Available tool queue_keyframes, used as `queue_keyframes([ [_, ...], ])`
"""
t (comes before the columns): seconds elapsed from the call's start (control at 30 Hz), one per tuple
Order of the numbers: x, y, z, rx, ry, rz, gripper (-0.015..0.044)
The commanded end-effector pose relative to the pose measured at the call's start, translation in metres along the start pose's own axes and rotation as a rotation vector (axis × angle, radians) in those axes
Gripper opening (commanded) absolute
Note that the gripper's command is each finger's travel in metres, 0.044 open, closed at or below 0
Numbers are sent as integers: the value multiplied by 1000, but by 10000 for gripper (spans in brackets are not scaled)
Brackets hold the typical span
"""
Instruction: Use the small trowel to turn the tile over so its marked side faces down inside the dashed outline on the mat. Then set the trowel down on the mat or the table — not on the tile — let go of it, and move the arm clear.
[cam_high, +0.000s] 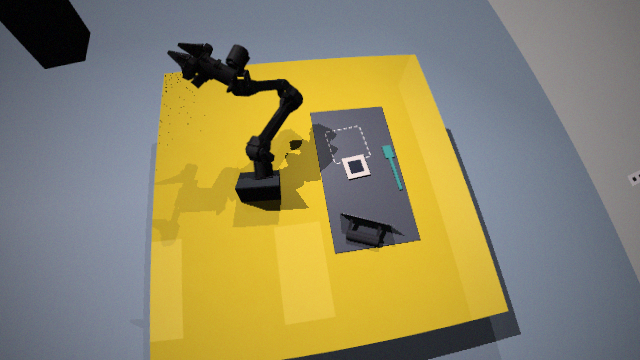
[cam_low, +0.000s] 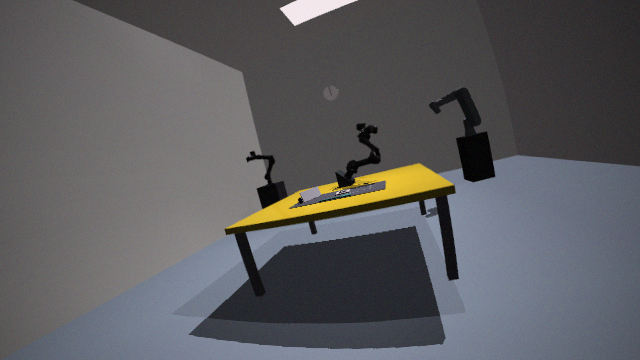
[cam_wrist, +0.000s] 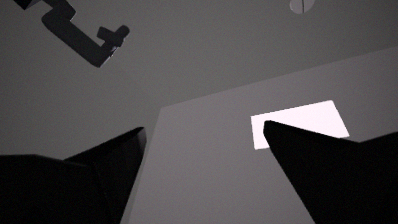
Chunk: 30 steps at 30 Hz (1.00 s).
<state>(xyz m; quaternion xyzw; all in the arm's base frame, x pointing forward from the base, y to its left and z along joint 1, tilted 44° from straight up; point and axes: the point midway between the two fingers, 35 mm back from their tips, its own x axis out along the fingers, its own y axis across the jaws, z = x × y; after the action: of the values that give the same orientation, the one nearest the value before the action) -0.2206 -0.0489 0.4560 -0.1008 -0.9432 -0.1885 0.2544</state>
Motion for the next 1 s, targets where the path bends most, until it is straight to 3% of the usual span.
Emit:
queue_keyframes([
  [0.0, 0, -1, 0, -1, 1, -3, 374],
  [0.37, -3, -46, -9, -102, 39, -172, 100],
  [0.97, -24, -149, -1, -385, 88, -513, 100],
])
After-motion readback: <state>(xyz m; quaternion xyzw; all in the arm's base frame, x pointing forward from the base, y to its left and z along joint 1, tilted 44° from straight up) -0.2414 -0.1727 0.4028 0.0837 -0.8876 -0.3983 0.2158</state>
